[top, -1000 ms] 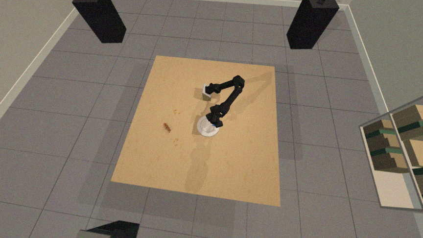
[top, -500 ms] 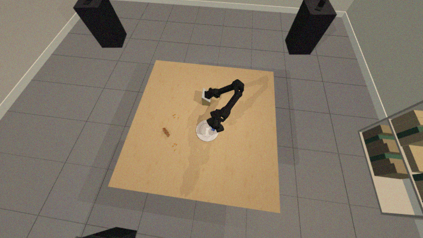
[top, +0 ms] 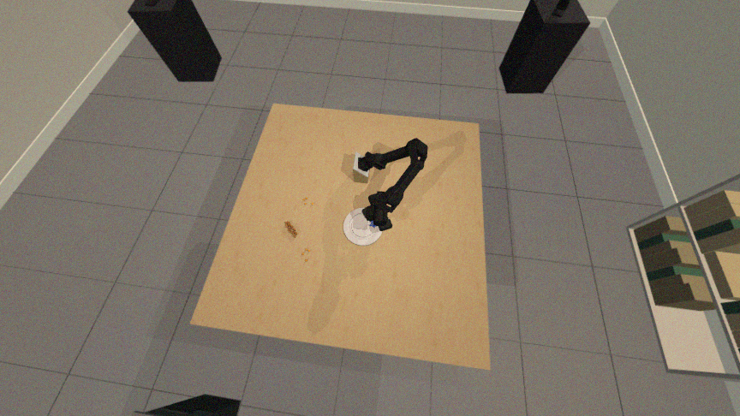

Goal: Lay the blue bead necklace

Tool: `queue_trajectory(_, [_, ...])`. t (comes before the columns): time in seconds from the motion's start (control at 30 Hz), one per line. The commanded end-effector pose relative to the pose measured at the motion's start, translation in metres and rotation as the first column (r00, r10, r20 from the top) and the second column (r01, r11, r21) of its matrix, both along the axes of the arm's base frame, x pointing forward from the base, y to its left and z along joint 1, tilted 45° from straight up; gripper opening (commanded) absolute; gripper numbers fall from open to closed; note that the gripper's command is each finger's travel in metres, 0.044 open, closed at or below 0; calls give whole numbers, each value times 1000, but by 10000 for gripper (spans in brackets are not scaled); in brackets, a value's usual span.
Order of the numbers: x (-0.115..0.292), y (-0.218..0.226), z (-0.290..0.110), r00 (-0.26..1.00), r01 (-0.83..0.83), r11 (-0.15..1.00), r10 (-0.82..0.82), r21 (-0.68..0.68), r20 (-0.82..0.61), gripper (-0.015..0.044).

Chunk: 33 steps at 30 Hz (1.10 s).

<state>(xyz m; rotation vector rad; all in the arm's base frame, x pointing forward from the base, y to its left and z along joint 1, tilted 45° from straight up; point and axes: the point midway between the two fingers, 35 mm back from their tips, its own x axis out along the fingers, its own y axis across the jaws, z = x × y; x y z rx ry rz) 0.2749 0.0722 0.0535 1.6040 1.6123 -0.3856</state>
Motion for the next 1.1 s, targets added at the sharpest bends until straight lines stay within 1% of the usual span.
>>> queue_trajectory(0.0, [-2,6,-6,1000,0,1000,0,2,-8,250])
queue_trajectory(0.2, [-2,8,-8,1000,0,1000,0,3,-9,250])
queue_trajectory(0.5, [0,6,-6,1000,-2,1000,2,2,-3,14])
queue_trajectory(0.57, [0,6,-6,1000,-2,1000,2,2,-3,0])
queue_trajectory(1.07, [0,6,-6,1000,-2,1000,2,2,-3,0])
